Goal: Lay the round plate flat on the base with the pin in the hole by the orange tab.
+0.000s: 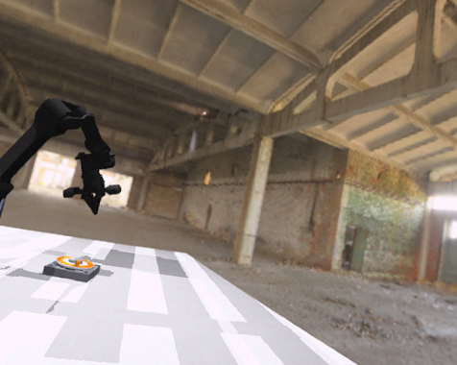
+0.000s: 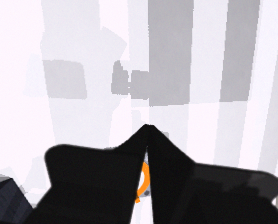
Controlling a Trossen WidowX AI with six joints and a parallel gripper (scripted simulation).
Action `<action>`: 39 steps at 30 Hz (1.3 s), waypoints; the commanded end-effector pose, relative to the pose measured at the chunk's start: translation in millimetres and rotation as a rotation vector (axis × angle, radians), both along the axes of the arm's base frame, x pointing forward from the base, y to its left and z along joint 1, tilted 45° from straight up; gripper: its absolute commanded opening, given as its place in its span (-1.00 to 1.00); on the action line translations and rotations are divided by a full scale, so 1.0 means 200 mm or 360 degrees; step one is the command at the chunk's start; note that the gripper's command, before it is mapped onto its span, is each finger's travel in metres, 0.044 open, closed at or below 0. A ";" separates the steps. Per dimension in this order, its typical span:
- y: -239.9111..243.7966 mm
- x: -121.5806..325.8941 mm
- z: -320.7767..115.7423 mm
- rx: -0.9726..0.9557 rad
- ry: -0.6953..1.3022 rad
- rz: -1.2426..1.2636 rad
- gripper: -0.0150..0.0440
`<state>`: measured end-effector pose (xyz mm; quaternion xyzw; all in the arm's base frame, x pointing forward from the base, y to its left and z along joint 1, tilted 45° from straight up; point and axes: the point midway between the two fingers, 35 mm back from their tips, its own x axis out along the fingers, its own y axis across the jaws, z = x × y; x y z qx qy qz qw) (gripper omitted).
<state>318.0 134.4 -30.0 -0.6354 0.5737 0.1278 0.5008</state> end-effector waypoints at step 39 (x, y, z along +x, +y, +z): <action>-1.18 -0.18 0.28 0.0134 -0.0999 -0.1834 -0.49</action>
